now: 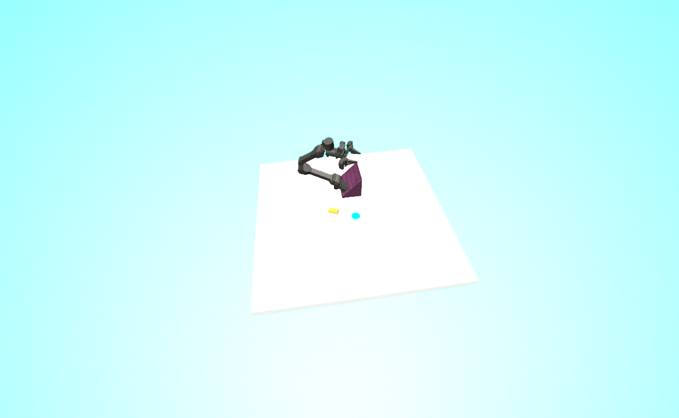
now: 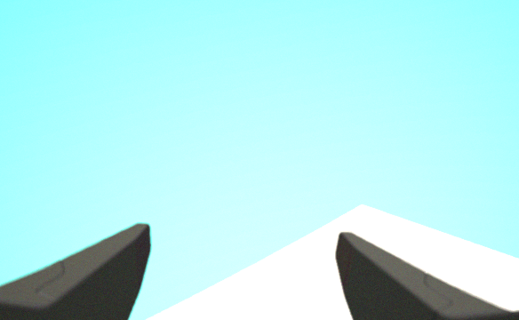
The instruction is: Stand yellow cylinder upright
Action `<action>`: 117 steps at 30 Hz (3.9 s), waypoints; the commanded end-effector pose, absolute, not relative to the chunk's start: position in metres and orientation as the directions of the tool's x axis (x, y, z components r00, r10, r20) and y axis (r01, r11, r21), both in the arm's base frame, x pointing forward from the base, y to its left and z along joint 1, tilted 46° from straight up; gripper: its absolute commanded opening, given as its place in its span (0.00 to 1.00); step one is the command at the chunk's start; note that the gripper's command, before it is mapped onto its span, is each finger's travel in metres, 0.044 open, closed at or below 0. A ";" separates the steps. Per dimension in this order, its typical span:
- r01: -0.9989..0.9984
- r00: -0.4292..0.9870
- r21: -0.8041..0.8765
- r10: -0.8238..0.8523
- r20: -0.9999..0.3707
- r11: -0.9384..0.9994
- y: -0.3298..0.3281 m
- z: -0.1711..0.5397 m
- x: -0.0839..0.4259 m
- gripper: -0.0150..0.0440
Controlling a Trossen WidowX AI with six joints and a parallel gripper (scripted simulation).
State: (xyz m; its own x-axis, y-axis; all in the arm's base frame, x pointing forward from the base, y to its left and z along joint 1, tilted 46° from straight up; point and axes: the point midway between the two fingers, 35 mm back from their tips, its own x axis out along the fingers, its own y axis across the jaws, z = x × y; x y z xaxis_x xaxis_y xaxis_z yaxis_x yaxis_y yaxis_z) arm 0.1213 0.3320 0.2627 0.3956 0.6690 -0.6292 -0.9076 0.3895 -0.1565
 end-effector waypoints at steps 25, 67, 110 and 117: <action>-0.827 0.290 -0.458 -0.453 -0.843 0.325 0.102 0.144 0.203 0.78; -0.936 0.114 -0.314 -0.707 -0.698 0.159 -0.034 0.071 0.206 0.43; -0.960 0.148 -0.272 -0.690 -0.708 0.074 0.045 0.147 0.193 0.43; -0.959 0.143 -0.273 -0.690 -0.710 0.083 0.062 0.139 0.201 0.43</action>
State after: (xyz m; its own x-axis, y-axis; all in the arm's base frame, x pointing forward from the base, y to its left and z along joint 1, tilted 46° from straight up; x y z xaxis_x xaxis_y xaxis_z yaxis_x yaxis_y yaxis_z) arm 0.1976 0.0532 0.1434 0.1501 -0.6874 -0.7106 -0.9572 0.0787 -0.2784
